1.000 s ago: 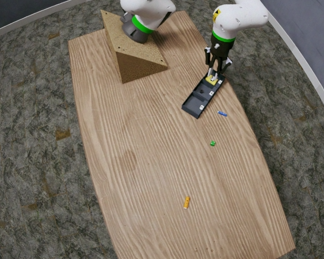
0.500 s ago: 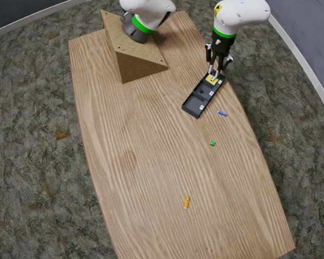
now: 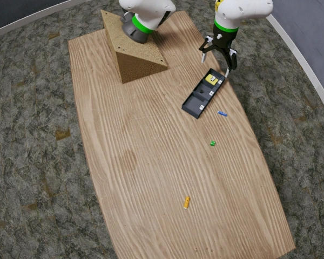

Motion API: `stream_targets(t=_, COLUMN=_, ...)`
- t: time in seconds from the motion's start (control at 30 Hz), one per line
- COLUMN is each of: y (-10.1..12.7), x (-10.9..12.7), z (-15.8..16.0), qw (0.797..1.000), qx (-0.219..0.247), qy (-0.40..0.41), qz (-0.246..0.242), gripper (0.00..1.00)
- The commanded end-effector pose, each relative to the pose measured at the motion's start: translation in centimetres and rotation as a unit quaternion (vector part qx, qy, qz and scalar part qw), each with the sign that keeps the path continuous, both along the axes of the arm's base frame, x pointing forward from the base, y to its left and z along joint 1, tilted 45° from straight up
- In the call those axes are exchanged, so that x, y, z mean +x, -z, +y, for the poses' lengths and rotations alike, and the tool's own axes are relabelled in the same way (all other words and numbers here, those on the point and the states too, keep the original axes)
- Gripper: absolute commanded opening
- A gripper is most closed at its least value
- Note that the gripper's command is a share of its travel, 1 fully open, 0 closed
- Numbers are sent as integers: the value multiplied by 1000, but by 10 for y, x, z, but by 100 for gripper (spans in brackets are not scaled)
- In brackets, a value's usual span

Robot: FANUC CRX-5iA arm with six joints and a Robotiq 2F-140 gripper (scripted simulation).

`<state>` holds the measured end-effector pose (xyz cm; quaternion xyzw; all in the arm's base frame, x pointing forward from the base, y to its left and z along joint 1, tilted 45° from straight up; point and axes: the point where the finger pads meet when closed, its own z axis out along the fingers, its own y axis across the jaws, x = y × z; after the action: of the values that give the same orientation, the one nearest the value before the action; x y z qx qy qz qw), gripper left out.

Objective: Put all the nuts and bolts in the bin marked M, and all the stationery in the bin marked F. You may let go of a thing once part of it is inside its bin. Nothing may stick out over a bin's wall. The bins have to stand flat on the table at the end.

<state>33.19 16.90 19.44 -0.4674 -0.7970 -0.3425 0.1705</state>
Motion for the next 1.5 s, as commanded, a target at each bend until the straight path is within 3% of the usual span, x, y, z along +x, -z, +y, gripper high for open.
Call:
stream_targets(t=0.0, y=-13, x=-1, z=-13, qw=1000, qx=1, qy=0, qz=0, gripper=100)
stream_targets(t=0.73, y=-63, x=-4, z=-63, qw=1000, qx=1, qy=0, qz=0, gripper=100)
stream_targets(t=1.47, y=-63, x=-4, z=-63, qw=1000, qx=1, qy=0, qz=0, gripper=100)
